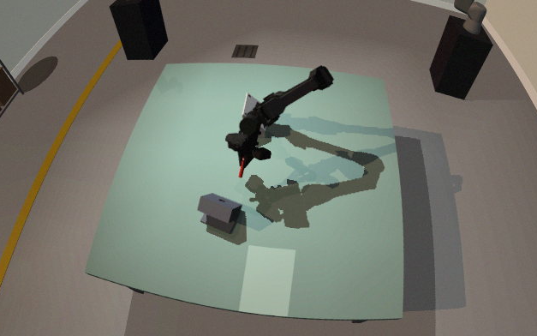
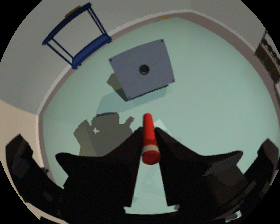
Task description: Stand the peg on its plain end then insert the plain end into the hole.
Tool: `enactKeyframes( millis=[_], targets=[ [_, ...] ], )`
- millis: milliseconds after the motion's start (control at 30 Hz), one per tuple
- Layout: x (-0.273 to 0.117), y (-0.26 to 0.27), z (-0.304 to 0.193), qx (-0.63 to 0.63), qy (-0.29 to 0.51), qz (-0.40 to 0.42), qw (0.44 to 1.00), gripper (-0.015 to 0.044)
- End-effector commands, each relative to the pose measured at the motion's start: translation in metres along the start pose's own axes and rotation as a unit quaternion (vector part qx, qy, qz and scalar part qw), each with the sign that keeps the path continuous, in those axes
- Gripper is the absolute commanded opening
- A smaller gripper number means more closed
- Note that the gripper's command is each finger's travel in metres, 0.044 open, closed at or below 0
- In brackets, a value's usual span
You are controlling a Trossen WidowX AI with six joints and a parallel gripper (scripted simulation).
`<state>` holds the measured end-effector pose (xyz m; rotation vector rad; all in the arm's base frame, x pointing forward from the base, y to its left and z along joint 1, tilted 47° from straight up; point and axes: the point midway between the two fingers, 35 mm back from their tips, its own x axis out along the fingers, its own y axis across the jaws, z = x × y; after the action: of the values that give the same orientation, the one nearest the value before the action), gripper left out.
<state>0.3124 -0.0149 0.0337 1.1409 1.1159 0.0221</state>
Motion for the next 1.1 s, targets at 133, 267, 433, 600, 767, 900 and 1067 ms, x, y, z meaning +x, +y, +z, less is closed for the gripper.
enactKeyframes(
  millis=[133,267,433,600,767,900,1067],
  targets=[
    [0.002,-0.005,0.006,0.014,-0.017,0.005,1.0,0.0],
    [0.003,-0.006,0.01,0.019,-0.027,0.01,0.999,0.0],
    [0.003,-0.007,0.014,0.025,-0.039,0.017,0.999,0.0],
    [0.003,-0.008,0.019,0.03,-0.05,0.024,0.998,0.0],
    [0.003,-0.009,0.023,0.036,-0.062,0.031,0.997,0.0],
    [0.004,-0.01,0.025,0.038,-0.067,0.034,0.996,0.0],
    [0.007,-0.009,0.028,0.04,-0.071,0.036,0.996,0.0]
  ],
)
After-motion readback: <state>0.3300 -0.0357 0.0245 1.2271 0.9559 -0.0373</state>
